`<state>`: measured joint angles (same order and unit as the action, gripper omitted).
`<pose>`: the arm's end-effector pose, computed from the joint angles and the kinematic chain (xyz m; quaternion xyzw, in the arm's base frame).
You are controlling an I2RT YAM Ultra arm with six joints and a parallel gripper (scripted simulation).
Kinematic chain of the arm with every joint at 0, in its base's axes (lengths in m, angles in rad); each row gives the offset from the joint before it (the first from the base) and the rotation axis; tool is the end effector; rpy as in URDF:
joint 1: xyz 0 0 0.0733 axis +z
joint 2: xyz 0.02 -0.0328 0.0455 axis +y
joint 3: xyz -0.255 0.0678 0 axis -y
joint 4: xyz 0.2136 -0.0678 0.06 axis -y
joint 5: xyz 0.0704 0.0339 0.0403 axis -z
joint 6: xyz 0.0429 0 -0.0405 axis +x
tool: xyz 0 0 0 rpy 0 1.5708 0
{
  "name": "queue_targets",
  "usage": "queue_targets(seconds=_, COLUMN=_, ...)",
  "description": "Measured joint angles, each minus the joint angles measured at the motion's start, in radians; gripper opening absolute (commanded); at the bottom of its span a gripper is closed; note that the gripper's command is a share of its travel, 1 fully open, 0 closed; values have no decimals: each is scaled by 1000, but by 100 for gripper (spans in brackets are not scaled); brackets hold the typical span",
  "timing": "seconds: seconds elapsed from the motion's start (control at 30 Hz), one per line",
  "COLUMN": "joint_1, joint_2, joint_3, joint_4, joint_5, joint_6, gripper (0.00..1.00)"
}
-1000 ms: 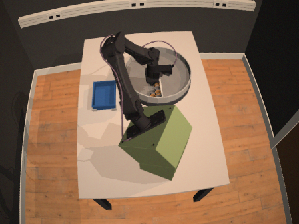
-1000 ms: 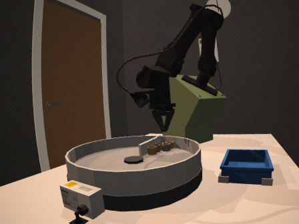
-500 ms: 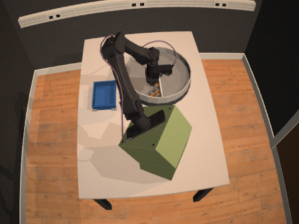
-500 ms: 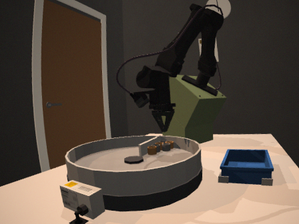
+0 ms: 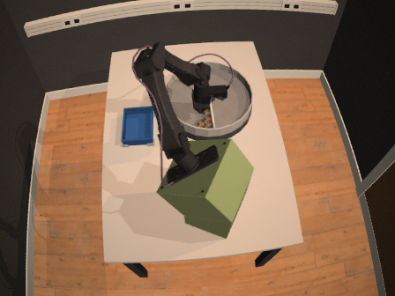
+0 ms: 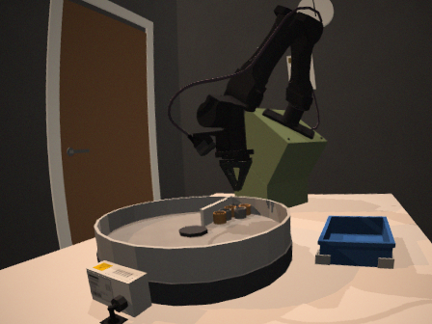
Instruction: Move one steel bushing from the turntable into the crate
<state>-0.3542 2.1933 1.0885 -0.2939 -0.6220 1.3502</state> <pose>0.3243 -0.0921 0.0584 -0.6967 -0.6442 -0.3069 0.0738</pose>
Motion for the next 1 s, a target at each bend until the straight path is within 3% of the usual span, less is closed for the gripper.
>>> queue_targets(seconds=1.0, joint_1=-11, joint_2=4, joint_3=-14, joint_4=8, joint_5=0, joint_6=-8, gripper=13)
